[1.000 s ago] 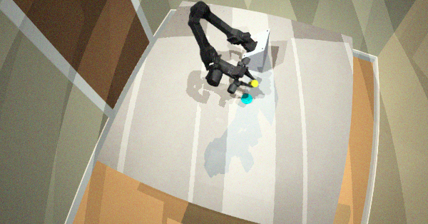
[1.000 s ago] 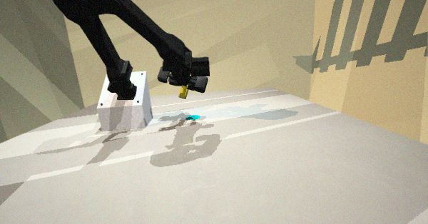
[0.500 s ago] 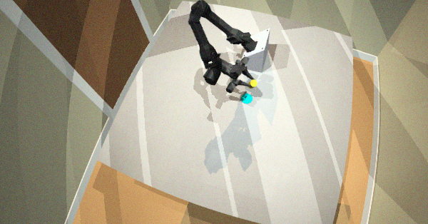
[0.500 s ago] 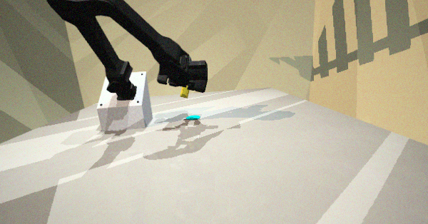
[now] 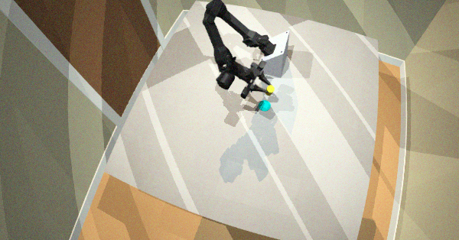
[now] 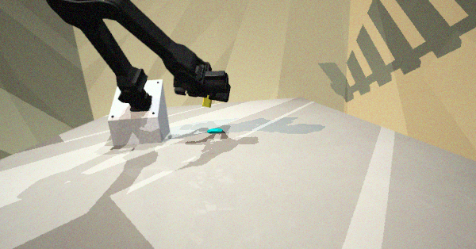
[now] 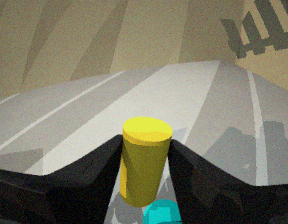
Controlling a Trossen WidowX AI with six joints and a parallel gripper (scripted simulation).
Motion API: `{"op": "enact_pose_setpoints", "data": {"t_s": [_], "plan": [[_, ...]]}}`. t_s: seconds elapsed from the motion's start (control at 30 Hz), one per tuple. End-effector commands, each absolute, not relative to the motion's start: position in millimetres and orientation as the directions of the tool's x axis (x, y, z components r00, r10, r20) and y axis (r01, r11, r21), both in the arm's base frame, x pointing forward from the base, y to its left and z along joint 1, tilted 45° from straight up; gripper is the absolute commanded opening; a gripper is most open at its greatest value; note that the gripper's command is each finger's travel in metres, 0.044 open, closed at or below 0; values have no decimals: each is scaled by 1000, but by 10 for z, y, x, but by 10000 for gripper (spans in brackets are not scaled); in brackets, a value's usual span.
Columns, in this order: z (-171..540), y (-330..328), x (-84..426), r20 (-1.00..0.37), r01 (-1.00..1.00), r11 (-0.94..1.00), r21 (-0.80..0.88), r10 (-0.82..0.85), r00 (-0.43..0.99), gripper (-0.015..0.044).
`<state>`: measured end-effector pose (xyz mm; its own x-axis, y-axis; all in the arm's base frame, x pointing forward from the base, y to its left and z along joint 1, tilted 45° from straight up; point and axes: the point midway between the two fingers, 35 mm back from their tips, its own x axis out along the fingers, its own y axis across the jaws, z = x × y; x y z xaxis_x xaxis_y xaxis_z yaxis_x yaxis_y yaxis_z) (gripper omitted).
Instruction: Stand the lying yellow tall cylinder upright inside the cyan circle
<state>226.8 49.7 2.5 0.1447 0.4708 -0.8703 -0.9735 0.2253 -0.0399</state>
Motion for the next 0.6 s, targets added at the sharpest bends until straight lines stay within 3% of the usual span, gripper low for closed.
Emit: {"op": "enact_pose_setpoints", "data": {"t_s": [0.0,0.57], "plan": [[45,501,2266,-854,-974,218,-61,493,164,105],[131,476,2289,-793,-966,206,-157,557,247,105]]}}
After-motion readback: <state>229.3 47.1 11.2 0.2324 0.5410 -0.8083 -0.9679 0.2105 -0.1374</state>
